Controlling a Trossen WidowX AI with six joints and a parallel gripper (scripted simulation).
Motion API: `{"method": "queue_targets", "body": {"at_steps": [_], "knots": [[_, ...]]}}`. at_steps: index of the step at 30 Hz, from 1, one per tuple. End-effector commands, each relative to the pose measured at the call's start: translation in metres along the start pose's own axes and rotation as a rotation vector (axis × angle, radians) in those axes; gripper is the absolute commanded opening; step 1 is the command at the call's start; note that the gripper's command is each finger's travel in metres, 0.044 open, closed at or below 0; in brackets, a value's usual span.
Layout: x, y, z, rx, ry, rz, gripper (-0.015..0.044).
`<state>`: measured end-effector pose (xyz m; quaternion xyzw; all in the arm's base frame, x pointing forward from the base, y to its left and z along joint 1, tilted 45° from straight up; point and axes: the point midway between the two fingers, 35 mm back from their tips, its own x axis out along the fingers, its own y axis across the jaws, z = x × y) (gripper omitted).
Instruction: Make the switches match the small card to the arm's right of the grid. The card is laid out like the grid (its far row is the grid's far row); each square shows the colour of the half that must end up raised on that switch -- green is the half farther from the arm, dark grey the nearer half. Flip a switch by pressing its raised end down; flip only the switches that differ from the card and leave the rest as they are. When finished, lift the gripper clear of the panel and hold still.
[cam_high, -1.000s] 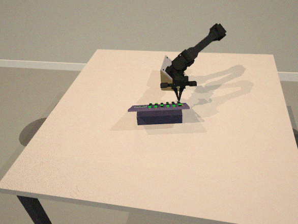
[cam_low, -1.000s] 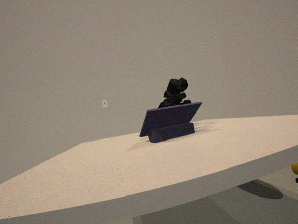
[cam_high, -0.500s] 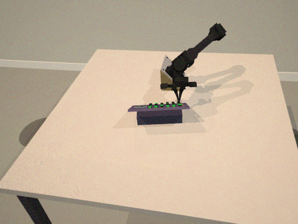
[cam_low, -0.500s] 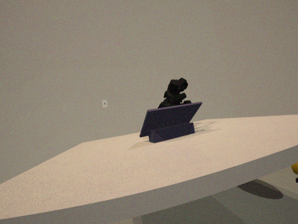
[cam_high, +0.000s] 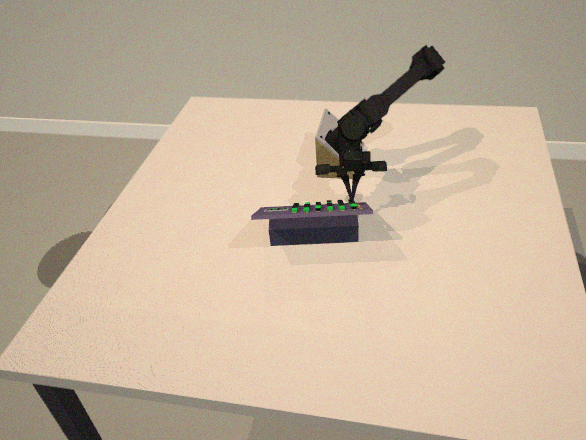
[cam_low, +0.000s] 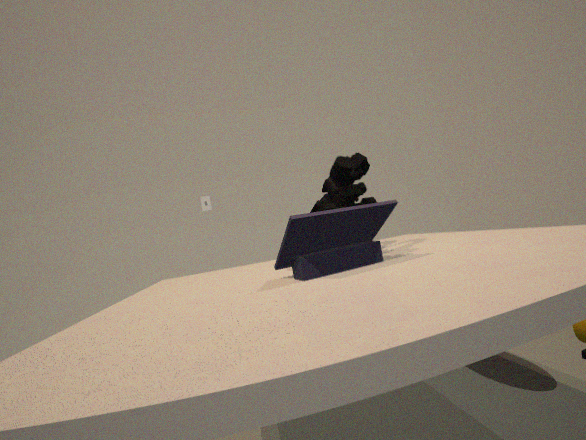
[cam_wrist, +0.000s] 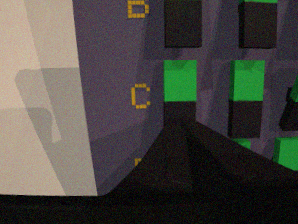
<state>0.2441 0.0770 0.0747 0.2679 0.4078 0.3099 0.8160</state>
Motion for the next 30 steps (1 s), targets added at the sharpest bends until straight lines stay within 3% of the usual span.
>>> {"method": "queue_targets", "body": {"at_steps": [1, 30], "knots": [[0.0006, -0.0007, 0.0004, 0.003, -0.002, -0.004, 0.0000], [0.0045, -0.0007, 0.0003, 0.003, -0.002, -0.004, 0.0000]]}}
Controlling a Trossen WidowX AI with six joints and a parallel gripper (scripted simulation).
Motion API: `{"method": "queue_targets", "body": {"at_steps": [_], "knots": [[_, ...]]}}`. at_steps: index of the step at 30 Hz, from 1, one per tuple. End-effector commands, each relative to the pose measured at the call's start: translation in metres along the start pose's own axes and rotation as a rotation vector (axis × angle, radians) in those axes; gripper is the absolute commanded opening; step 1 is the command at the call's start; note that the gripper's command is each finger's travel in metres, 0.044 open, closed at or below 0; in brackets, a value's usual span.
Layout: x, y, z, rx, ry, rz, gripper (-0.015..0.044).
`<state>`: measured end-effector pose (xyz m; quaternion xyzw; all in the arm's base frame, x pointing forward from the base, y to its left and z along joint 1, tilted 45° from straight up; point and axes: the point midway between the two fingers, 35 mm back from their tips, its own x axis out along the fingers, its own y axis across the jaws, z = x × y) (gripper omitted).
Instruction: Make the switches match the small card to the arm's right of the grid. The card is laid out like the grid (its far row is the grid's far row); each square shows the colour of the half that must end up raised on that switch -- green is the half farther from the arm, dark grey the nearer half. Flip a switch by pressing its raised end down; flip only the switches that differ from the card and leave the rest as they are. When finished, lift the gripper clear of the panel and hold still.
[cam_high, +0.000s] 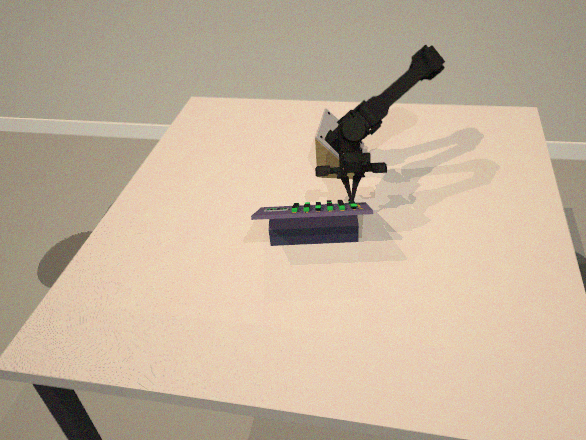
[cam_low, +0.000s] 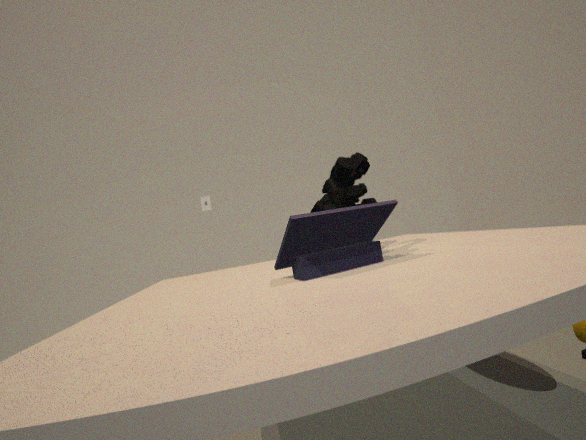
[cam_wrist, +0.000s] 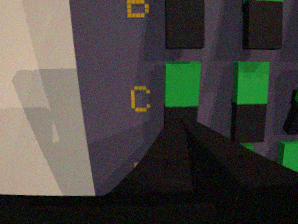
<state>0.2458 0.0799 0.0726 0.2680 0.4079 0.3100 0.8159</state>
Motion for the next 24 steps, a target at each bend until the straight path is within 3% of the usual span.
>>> {"method": "queue_targets", "body": {"at_steps": [1, 6, 14, 24], "knots": [[0.001, -0.001, 0.000, 0.003, -0.002, -0.004, 0.0000], [-0.004, -0.002, 0.000, -0.001, 0.006, -0.006, 0.0000], [-0.063, -0.002, 0.003, 0.003, 0.027, -0.008, 0.0000], [-0.064, -0.006, 0.005, 0.003, 0.027, -0.008, 0.0000]]}}
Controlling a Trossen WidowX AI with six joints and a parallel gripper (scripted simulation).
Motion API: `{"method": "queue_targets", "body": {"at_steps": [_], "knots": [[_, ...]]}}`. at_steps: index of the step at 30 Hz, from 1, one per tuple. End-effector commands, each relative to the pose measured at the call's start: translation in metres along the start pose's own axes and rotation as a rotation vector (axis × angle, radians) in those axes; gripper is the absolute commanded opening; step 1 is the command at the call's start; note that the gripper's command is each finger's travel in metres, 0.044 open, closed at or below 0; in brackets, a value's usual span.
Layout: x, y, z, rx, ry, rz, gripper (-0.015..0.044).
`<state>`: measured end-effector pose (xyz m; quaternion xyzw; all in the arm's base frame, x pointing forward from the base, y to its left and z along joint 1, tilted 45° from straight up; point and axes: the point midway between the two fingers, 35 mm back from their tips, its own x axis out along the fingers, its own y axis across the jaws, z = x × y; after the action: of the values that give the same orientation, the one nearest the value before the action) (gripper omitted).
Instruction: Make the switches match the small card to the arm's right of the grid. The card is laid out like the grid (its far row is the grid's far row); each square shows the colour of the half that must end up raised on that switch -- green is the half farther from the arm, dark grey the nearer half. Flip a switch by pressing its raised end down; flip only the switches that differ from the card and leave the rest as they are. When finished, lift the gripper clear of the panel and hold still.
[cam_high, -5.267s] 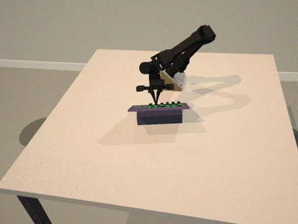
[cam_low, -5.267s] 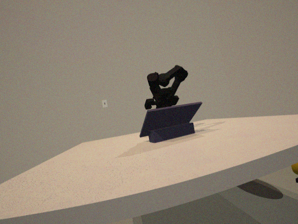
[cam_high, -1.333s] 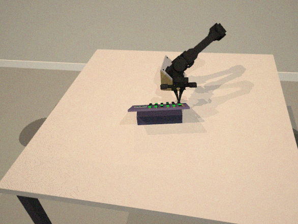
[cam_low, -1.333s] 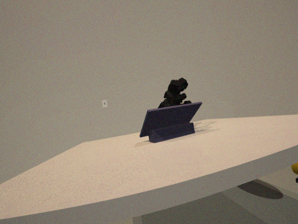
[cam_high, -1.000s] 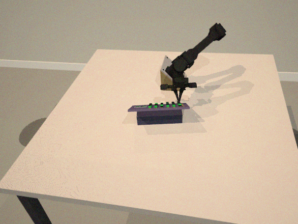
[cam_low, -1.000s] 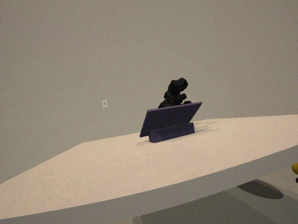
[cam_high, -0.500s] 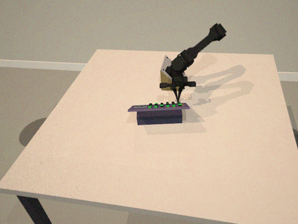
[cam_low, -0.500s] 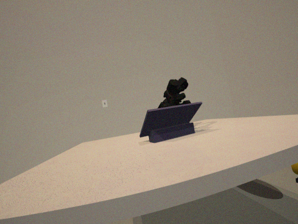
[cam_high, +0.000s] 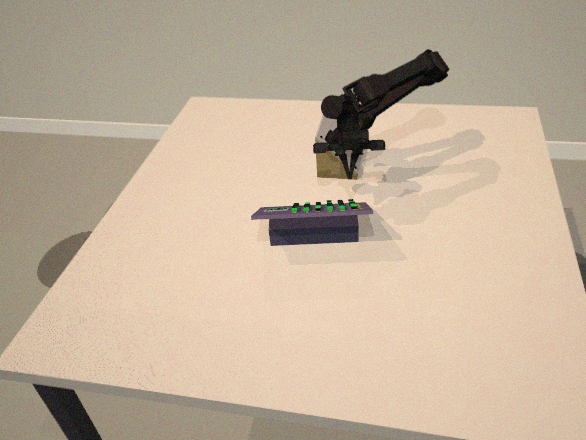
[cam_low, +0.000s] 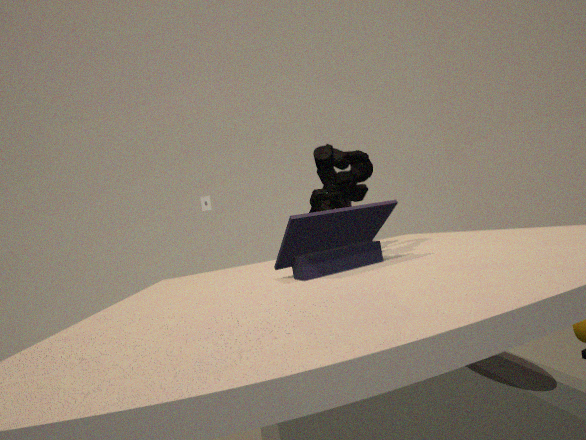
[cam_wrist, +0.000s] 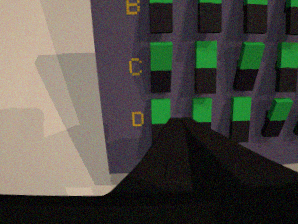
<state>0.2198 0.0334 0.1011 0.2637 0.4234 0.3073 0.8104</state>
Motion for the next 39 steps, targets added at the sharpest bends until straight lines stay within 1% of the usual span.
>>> {"method": "queue_targets", "body": {"at_steps": [1, 6, 8, 12, 15, 17, 23, 26, 39], "knots": [[-0.004, -0.009, 0.006, -0.005, -0.004, 0.004, 0.0000], [-0.004, -0.051, 0.019, -0.007, -0.005, 0.003, 0.0000], [-0.004, -0.057, 0.020, -0.007, -0.005, 0.004, 0.0000], [-0.002, -0.058, 0.020, -0.007, -0.004, 0.003, 0.0000], [0.024, -0.058, 0.021, -0.008, 0.015, 0.003, 0.0000], [0.032, -0.057, 0.021, -0.008, 0.019, 0.005, 0.0000], [0.032, -0.057, 0.021, -0.008, 0.019, 0.005, 0.0000], [0.041, -0.056, 0.021, -0.008, 0.018, 0.006, 0.0000], [0.055, -0.056, 0.021, -0.008, 0.018, 0.006, 0.0000]]}}
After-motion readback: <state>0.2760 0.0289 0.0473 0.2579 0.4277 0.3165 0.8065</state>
